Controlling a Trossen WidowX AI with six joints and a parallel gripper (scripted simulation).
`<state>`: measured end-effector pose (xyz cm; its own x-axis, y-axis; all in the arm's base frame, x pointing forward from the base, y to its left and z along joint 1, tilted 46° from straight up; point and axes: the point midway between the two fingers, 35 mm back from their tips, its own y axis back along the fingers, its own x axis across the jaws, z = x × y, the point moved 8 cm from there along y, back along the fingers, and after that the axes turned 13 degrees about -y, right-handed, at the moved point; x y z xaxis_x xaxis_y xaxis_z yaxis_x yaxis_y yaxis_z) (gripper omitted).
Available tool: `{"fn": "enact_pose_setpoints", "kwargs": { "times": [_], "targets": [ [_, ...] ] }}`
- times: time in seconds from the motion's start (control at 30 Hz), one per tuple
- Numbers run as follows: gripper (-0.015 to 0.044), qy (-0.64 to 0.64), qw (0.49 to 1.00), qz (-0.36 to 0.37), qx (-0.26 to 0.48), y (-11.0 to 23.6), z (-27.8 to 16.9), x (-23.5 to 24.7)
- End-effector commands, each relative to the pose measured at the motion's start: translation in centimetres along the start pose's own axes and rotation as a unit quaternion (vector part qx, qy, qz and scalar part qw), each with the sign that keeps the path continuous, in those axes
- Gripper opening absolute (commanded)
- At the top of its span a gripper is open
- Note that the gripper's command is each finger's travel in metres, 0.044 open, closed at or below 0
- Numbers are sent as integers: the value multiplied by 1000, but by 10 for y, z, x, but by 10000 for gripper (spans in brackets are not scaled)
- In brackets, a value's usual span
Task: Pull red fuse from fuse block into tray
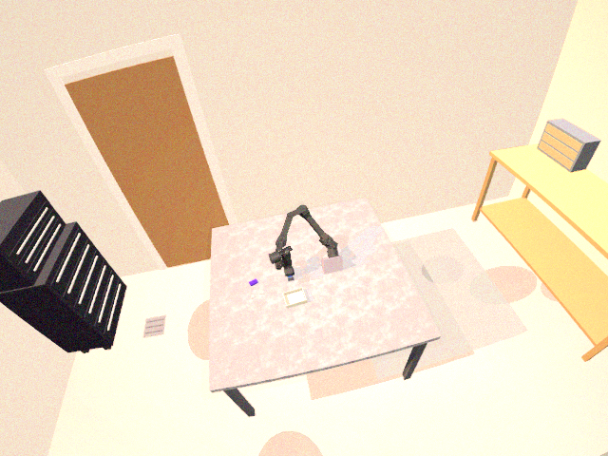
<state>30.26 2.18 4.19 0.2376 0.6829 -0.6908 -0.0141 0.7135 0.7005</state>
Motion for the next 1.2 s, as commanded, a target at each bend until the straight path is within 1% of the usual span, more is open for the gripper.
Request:
{"fn": "enact_pose_setpoints", "kwargs": {
  "times": [0.0, 0.27, 1.17],
  "targets": [
    [49, 0, 1000, 0, 0, 0, 0, 0],
    [0, 0, 1000, 0, 0, 0, 0, 0],
    [0, 1, 1000, 0, 0, 11, 1, 1]
  ]
}}
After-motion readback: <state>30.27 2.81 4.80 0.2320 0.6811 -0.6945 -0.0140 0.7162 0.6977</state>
